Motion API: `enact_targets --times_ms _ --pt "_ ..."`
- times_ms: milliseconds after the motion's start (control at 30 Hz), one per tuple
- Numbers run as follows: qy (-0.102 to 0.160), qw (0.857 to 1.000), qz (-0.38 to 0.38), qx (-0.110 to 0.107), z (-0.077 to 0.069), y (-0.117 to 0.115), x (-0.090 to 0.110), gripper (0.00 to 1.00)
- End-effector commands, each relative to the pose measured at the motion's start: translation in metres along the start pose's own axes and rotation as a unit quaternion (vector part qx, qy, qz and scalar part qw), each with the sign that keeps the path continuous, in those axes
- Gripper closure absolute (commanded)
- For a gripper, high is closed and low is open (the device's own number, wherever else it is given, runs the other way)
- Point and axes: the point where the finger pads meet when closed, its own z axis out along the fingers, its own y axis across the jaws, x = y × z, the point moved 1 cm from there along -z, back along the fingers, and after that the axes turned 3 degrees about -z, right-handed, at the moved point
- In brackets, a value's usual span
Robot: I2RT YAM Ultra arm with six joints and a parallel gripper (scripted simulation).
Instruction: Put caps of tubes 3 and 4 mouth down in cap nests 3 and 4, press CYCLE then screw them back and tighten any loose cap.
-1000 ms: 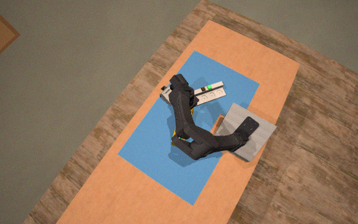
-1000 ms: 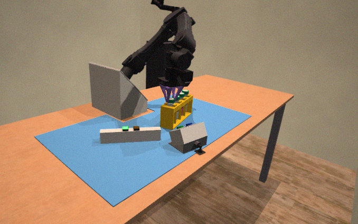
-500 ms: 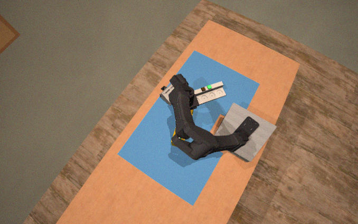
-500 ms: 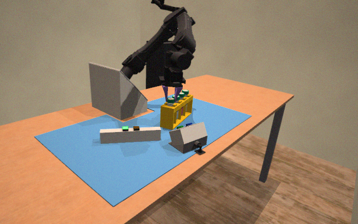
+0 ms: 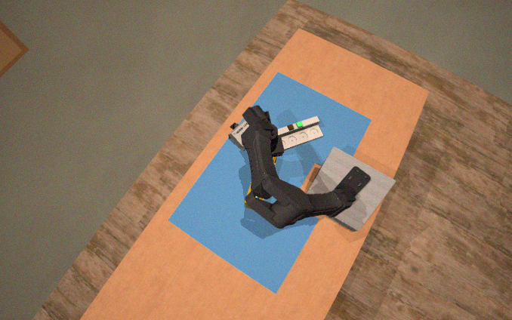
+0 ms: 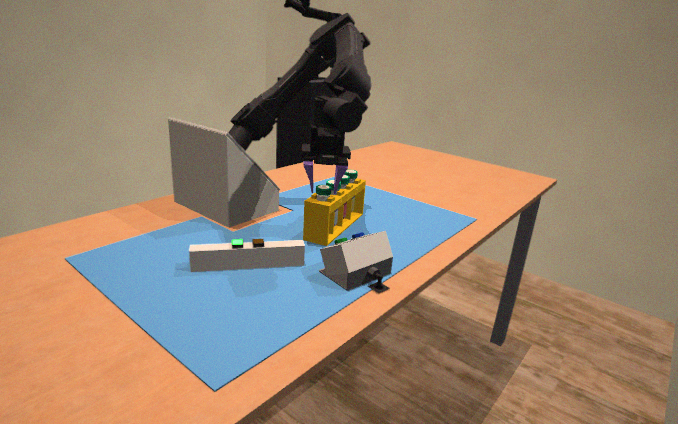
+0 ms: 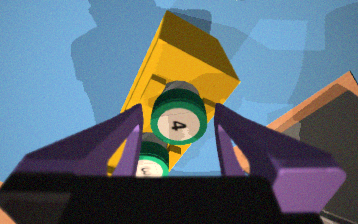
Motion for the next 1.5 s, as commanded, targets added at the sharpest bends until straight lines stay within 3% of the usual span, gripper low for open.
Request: enact_targets --times_ms 0,67,333,433,667,900,967,1200,1467 --pt "-0.008 1.0 0.003 -0.004 -0.0052 0.0004 -0.0024 0.51" --pt "-0.008 1.0 0.003 -0.004 -0.0052 0.0004 -0.0024 0.51" --pt "-0.008 0.988 -0.156 -0.003 -0.0061 0.0004 -0.0023 0.51" --pt "-0.008 0.984 -0.176 -0.003 -0.0061 0.0004 -0.0023 0.51" --pt "-0.009 0.95 -0.311 -0.002 -0.0061 0.0005 -0.0023 0.51" --pt "-0.009 0.897 -0.441 0.0 -0.0061 0.0007 -0.0021 0.51" --pt "-0.009 0.897 -0.441 0.0 -0.0061 0.0007 -0.0021 0.51" --pt "-0.009 0.827 -0.562 0.001 -0.0061 0.0009 -0.0019 0.51" --pt "-0.009 0.727 -0.686 0.002 -0.0061 0.0012 -0.0016 0.51"
